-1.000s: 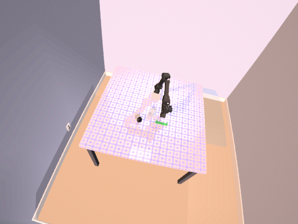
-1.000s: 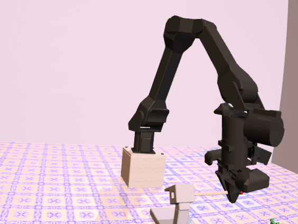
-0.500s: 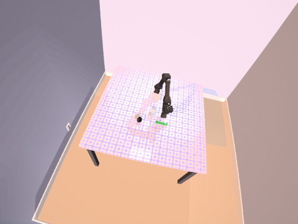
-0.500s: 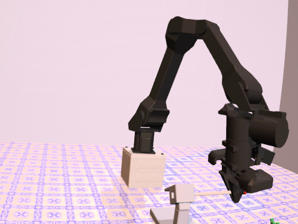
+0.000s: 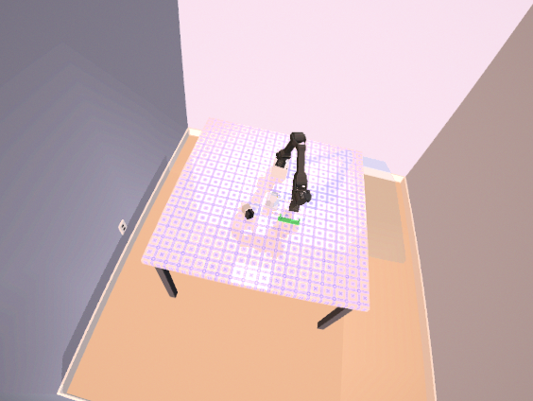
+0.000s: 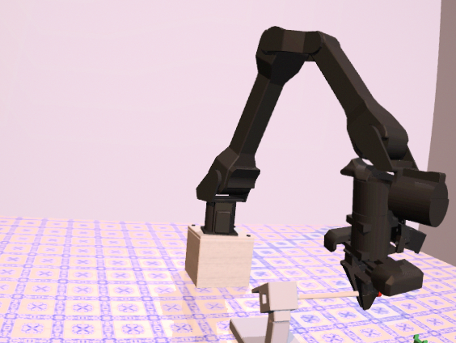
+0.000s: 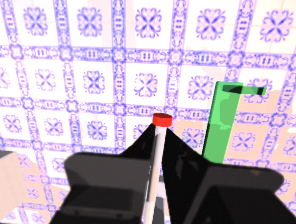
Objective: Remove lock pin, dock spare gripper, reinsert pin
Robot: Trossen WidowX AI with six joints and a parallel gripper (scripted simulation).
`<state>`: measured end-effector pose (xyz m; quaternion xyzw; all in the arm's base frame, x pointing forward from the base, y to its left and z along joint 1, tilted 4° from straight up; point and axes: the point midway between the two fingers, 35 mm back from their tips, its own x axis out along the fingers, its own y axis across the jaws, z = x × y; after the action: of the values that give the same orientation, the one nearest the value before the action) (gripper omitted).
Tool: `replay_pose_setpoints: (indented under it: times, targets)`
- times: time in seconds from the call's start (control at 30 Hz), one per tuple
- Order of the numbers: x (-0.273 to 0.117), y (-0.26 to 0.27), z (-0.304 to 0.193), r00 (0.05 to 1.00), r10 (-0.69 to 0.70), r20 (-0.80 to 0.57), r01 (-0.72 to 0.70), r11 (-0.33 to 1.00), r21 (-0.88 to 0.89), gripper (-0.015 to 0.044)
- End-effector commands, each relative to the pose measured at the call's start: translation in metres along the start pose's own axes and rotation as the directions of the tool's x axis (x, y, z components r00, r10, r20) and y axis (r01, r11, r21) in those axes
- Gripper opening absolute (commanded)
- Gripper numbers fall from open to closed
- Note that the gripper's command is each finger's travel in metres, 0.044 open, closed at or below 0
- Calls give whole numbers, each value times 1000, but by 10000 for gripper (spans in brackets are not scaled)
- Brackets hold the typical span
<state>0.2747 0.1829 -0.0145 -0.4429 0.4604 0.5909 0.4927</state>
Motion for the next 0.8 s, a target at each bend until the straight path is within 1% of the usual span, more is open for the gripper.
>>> replay_pose_setpoints:
  times: [0.0, 0.77]
  targets:
    - [-3, -3, 5, 1000, -4, 7, 4, 1000, 3, 0]
    - [-4, -3, 19, 1000, 19, 3, -19, 1000, 7, 0]
